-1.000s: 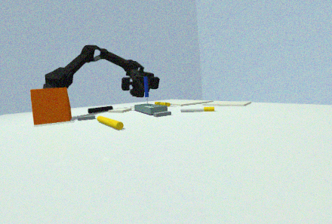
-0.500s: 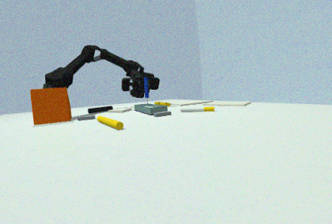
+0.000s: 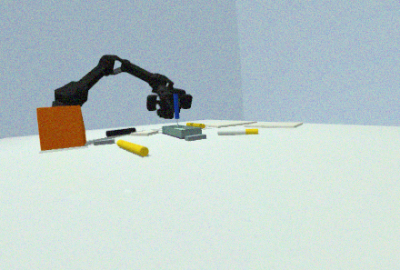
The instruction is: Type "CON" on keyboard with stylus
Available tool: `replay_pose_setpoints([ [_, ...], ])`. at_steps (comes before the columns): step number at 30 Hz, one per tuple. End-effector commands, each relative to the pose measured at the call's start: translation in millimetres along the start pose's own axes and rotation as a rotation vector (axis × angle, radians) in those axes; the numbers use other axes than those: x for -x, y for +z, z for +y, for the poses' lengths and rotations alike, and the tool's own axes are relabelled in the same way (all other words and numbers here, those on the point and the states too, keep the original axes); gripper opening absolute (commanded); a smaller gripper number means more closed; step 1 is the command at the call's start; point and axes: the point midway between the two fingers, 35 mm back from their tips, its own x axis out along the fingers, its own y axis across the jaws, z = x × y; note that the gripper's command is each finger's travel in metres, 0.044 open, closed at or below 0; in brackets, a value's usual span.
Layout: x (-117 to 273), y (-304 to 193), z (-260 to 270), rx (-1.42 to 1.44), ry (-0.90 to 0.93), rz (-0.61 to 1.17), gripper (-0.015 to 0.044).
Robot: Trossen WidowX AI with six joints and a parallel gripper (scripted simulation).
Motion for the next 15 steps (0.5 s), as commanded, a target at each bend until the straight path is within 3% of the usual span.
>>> replay_pose_setpoints([
  [1,-0.6,3.4,0.1,-0.002,-0.001,-0.004,0.0081],
  [15,-1.5,5.0,0.1,-0.002,-0.001,-0.004,0.0081],
])
